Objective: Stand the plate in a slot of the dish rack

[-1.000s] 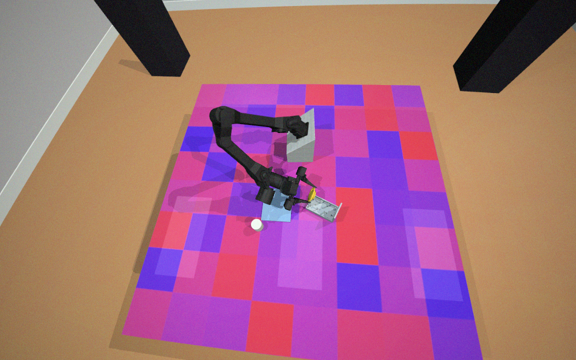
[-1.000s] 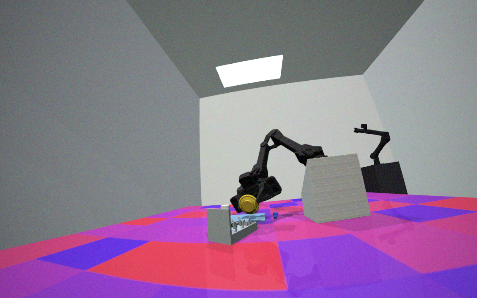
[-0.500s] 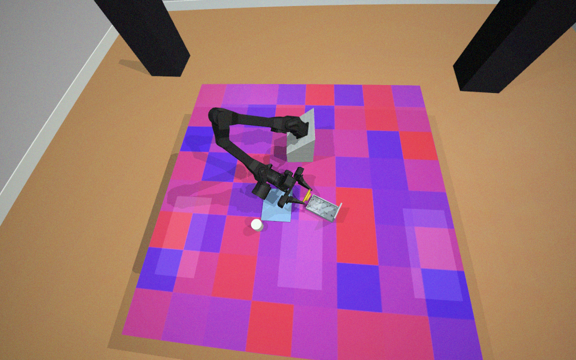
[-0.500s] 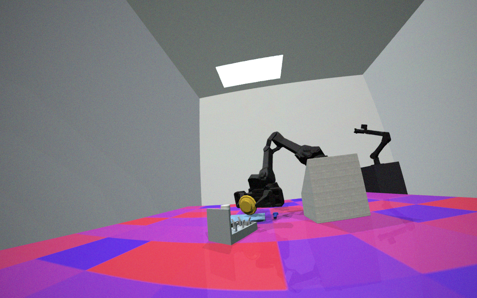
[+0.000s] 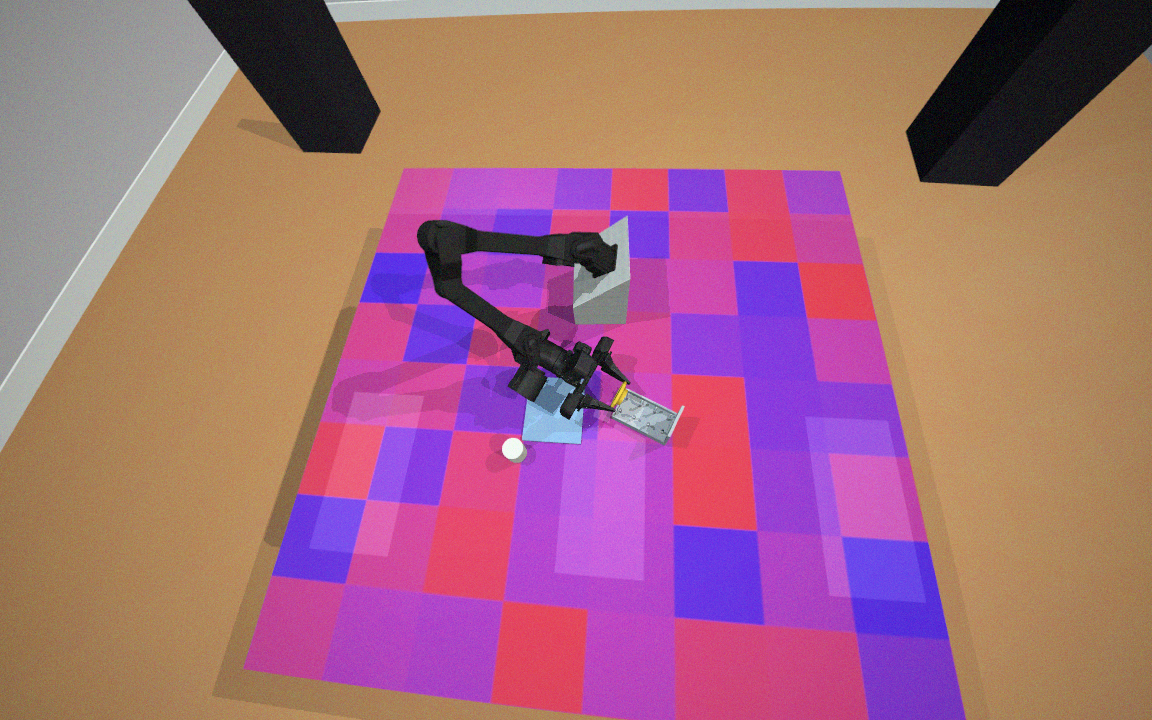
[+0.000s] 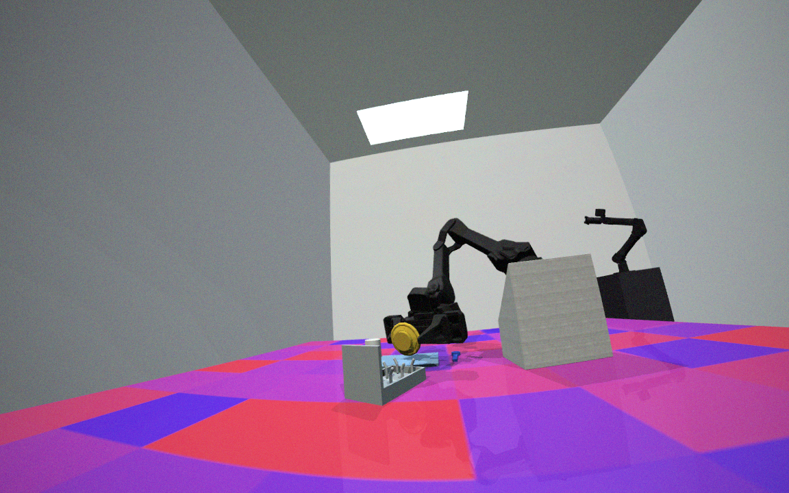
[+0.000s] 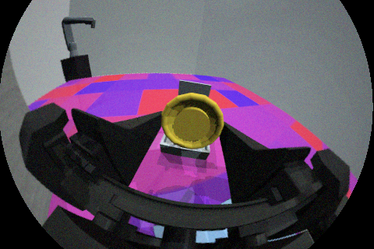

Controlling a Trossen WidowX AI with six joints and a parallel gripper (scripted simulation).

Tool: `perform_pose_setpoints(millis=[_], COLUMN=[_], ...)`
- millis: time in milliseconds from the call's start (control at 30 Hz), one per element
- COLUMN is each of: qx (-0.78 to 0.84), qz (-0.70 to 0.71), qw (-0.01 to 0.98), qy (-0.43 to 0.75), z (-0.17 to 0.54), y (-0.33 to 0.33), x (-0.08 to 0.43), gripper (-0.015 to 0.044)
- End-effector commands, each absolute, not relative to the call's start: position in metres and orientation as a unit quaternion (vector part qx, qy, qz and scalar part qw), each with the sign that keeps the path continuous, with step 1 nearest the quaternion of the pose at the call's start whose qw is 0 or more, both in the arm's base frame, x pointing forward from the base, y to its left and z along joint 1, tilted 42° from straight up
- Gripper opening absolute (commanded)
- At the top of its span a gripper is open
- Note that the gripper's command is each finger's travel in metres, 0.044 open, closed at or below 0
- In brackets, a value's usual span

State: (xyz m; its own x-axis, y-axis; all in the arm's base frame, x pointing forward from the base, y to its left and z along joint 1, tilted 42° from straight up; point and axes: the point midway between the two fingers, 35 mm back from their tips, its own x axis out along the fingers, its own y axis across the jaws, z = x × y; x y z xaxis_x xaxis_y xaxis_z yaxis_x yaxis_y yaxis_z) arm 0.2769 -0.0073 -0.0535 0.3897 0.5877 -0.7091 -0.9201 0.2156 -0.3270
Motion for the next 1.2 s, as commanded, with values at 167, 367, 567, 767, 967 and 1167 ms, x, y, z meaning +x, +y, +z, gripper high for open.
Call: perform_pose_setpoints(millis=[167,367,567,767,967,1167], qx=[-0.37,-0.371,-0.371,-0.371,-0.373,-0.37], qz=[0.505,0.505,0.506,0.507,0.506,0.506], qw=[0.747,0.747,0.747,0.747,0.747,0.746], qy=[0.224,0.223,0.221,0.219,0.217,0.224], z=[-0.064,-0.066,-0.072,-0.076,-0.093,-0.092], y=[0.003,0.006,0.013,0.018,0.004,0.006], x=[0.282,0.283,0.287,0.289,0.291,0.288], gripper=[0.0,0.0,0.0,0.0,0.0,0.0])
